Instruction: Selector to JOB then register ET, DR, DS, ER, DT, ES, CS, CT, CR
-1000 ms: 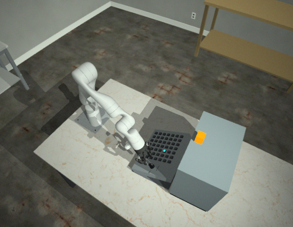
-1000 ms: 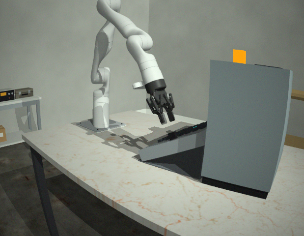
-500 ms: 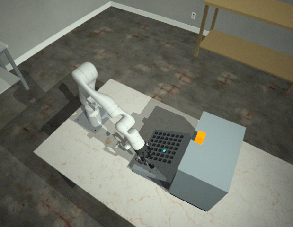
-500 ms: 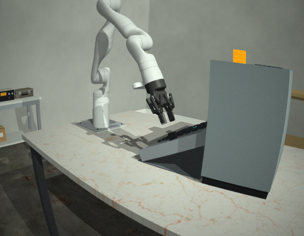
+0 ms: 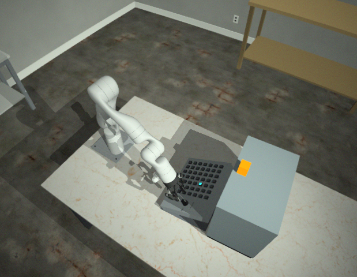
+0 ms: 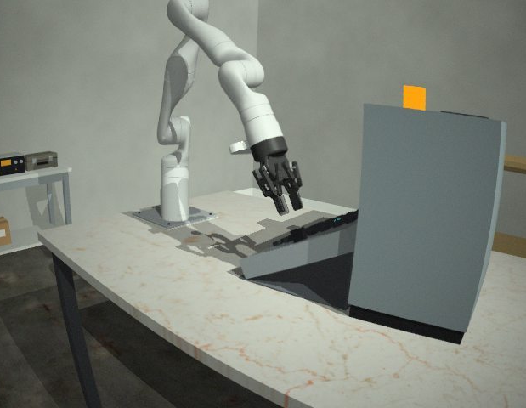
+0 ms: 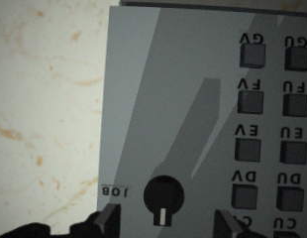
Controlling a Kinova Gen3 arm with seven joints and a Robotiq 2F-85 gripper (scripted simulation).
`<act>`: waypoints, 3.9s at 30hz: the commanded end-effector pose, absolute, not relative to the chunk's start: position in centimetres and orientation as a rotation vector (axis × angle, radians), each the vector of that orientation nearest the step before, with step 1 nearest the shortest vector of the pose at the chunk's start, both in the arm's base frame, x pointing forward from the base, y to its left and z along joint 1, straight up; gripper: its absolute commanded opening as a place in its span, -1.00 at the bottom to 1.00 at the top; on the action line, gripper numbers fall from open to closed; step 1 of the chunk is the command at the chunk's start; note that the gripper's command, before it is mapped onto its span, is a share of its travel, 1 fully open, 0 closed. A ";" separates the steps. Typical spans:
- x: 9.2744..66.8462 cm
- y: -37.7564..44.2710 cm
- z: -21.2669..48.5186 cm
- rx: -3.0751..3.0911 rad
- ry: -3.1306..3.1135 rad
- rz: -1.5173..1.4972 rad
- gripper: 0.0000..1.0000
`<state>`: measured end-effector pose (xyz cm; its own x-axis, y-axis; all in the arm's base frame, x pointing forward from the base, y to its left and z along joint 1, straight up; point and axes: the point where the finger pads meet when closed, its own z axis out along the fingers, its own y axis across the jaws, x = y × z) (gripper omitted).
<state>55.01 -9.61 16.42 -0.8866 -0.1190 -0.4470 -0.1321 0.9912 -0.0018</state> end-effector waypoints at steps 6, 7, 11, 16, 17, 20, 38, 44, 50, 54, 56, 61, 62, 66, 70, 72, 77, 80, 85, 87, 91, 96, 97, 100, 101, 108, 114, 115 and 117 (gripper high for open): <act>55.2 -9.9 16.3 -0.157 2.672 0.042 0.20; 55.3 -9.9 16.3 -0.157 2.670 0.041 0.20; 55.5 -9.9 16.0 -0.157 2.668 0.041 0.20; 55.8 -9.9 15.6 -0.157 2.666 0.041 0.20; 55.8 -9.9 15.6 -0.157 2.666 0.041 0.20; 55.8 -9.8 15.4 -0.157 2.667 0.041 0.20; 56.5 -9.8 14.0 -0.157 2.669 0.042 0.20; 56.5 -9.7 13.8 -0.157 2.671 0.042 0.20; 56.4 -9.7 13.8 -0.157 2.671 0.042 0.20; 56.4 -9.7 13.8 -0.157 2.671 0.042 0.20; 56.4 -9.7 13.8 -0.157 2.671 0.042 0.20; 56.4 -9.7 13.8 -0.157 2.671 0.042 0.20; 56.4 -9.7 13.8 -0.157 2.671 0.042 0.20; 56.4 -9.7 13.8 -0.157 2.671 0.042 0.20; 56.4 -9.7 13.8 -0.157 2.671 0.042 0.20; 56.4 -9.7 13.8 -0.157 2.671 0.042 0.20; 56.4 -9.7 13.8 -0.157 2.671 0.042 0.20; 56.4 -9.7 13.8 -0.157 2.671 0.042 0.20; 56.5 -9.7 13.8 -0.157 2.671 0.042 0.20; 56.5 -9.7 13.8 -0.157 2.671 0.042 0.20; 56.6 -9.7 13.7 -0.157 2.670 0.042 0.20; 56.7 -9.7 13.5 -0.157 2.668 0.042 0.20; 56.8 -9.7 13.4 -0.157 2.668 0.042 0.20; 56.9 -9.7 13.2 -0.157 2.667 0.042 0.20; 56.9 -9.7 13.2 -0.157 2.667 0.042 0.20; 57.2 -9.7 12.7 -0.157 2.667 0.042 0.20; 57.4 -9.6 12.3 -0.157 2.668 0.042 0.20; 57.4 -9.6 12.2 -0.157 2.668 0.042 0.20; 57.4 -9.6 12.1 -0.157 2.669 0.042 0.20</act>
<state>57.09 -9.67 12.31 -0.8871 -0.1072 -0.4490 -0.1213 0.9926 0.0027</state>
